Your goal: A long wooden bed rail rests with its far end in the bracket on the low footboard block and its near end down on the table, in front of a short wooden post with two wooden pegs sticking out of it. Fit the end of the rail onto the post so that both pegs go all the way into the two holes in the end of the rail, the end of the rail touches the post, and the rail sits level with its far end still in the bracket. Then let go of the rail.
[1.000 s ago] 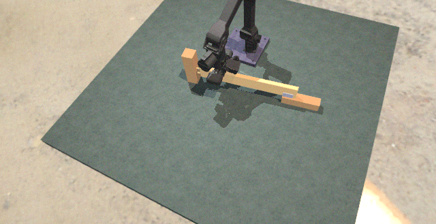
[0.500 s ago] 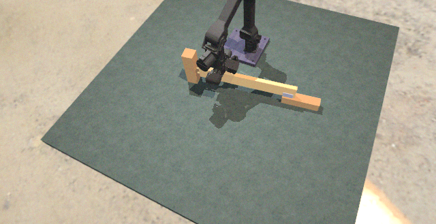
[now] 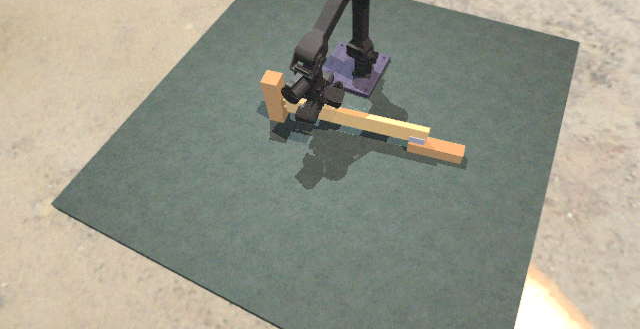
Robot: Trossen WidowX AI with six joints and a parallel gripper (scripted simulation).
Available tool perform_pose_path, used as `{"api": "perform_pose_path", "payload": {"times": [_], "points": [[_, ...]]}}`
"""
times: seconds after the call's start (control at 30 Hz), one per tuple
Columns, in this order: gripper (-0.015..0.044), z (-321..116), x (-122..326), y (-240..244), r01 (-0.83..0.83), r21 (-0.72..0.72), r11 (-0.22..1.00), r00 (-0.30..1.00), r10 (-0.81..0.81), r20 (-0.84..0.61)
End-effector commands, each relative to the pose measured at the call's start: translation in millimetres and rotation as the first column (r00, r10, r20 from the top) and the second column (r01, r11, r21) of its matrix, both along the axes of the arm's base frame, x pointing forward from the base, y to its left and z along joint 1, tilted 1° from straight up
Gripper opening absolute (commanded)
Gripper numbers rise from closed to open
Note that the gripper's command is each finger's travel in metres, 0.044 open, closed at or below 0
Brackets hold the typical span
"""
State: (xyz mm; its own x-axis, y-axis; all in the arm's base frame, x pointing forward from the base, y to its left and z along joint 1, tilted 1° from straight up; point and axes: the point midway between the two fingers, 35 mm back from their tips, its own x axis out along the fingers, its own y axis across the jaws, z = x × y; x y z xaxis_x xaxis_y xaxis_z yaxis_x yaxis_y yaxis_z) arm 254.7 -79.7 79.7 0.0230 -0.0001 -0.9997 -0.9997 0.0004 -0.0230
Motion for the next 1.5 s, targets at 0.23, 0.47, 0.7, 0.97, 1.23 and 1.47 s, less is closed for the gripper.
{"api": "perform_pose_path", "payload": {"times": [0.23, 0.47, 0.7, 0.97, 1.23, 1.47], "points": [[0.0, 1.3, 1.8, -5.2, 0.001, -0.007, 1.0, 1.0, -0.001, 0.009], [0.0, 1.2, 1.7, -4.4, 0.001, -0.006, 1.0, 1.0, -0.001, 0.009], [0.0, 1.2, 1.7, -2.1, 0.001, -0.006, 1.0, 1.0, -0.001, 0.009], [0.0, 1.1, 1.6, 0.6, 0.001, -0.006, 1.0, 1.0, -0.001, 0.009], [0.0, 0.8, 1.2, 2.9, 0.001, -0.006, 1.0, 1.0, -0.001, 0.009], [0.0, 0.3, 0.8, 3.1, 0.001, -0.006, 1.0, 1.0, -0.001, 0.009]]}}
